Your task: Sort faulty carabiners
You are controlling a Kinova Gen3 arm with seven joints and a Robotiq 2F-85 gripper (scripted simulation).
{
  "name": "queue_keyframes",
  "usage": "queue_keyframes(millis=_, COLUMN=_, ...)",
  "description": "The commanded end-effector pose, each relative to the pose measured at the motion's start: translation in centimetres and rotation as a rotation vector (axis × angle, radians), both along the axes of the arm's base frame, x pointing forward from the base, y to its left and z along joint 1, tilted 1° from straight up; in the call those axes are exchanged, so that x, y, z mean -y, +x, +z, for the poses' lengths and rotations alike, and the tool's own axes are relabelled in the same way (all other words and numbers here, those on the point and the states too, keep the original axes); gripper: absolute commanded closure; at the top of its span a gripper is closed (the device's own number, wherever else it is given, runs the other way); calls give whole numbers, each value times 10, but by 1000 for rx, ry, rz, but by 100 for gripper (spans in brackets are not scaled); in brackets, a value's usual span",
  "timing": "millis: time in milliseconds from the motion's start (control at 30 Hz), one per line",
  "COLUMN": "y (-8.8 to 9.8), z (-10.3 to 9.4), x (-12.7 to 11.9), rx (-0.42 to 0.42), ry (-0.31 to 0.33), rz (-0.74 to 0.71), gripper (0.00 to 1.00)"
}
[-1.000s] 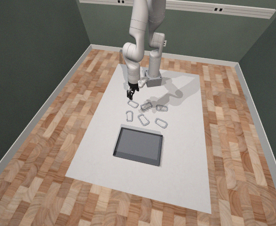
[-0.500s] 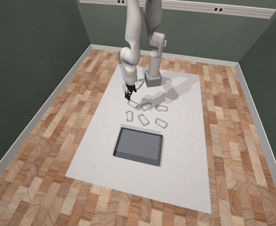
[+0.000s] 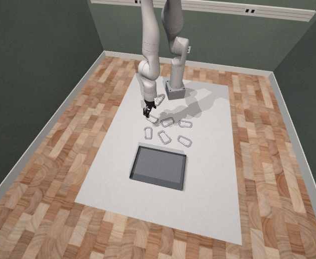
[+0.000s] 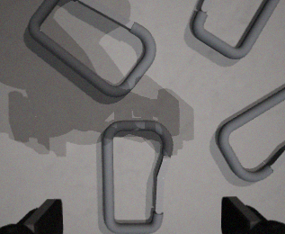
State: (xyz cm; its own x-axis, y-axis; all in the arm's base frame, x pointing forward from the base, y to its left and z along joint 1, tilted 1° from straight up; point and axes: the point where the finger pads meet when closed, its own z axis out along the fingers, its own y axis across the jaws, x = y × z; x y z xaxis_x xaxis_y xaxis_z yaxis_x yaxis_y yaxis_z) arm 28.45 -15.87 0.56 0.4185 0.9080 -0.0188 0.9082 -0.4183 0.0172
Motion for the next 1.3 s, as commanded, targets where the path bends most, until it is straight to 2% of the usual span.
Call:
queue_keyframes(millis=0, y=-2, z=-3, x=0, rx=-4, ry=3, rz=4, gripper=0)
queue_keyframes(millis=133, y=-2, z=-3, x=0, rx=-4, ry=3, rz=4, gripper=0)
queue_keyframes(millis=167, y=-3, z=-53, x=1, rx=-1, ry=1, rz=-1, gripper=0)
queue_keyframes(millis=700, y=-3, z=-53, x=1, rx=-1, ry=1, rz=-1, gripper=0)
queue_keyframes(millis=733, y=-2, z=-75, x=1, rx=-3, ry=3, rz=2, gripper=0)
queue_keyframes(millis=1267, y=-2, z=-75, x=1, rx=-3, ry=3, rz=2, gripper=0)
